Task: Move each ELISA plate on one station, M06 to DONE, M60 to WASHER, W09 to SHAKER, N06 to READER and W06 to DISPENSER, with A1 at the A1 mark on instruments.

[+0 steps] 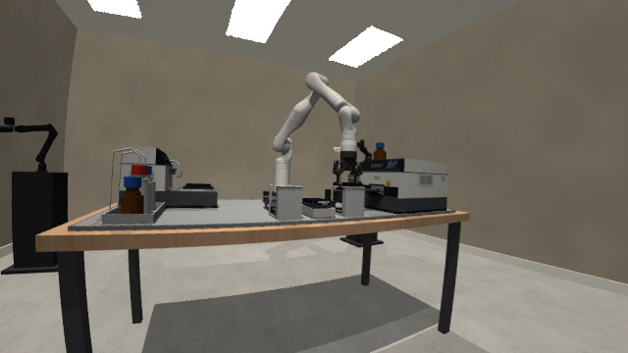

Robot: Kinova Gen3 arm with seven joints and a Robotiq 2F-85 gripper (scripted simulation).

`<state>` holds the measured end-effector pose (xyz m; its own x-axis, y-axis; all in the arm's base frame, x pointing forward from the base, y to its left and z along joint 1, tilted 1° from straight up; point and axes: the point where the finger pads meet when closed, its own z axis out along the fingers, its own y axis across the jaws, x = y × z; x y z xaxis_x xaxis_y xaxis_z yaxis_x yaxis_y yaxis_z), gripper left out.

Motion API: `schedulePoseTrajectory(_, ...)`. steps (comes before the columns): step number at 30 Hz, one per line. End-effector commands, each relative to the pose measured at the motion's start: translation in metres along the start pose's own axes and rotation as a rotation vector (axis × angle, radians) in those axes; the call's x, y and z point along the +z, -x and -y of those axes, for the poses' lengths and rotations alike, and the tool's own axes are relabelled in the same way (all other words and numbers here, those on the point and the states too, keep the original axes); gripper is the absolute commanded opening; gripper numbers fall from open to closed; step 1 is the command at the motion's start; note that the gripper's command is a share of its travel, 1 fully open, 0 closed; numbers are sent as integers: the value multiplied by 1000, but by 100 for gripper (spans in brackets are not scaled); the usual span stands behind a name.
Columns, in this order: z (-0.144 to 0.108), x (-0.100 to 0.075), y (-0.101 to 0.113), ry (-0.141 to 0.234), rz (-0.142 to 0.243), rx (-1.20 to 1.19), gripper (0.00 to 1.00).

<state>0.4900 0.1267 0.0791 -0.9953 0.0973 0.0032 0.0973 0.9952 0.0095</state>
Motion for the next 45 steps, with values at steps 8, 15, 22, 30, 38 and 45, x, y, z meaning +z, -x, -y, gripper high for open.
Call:
schedulePoseTrajectory(8,0,5,1,1,2,0,94)
schedulePoseTrajectory(15,0,10,1,1,2,0,94)
schedulePoseTrajectory(22,0,13,1,1,2,0,94)
schedulePoseTrajectory(30,0,18,1,1,2,0,94)
schedulePoseTrajectory(38,0,22,1,1,2,0,94)
schedulePoseTrajectory(45,0,27,1,1,2,0,94)
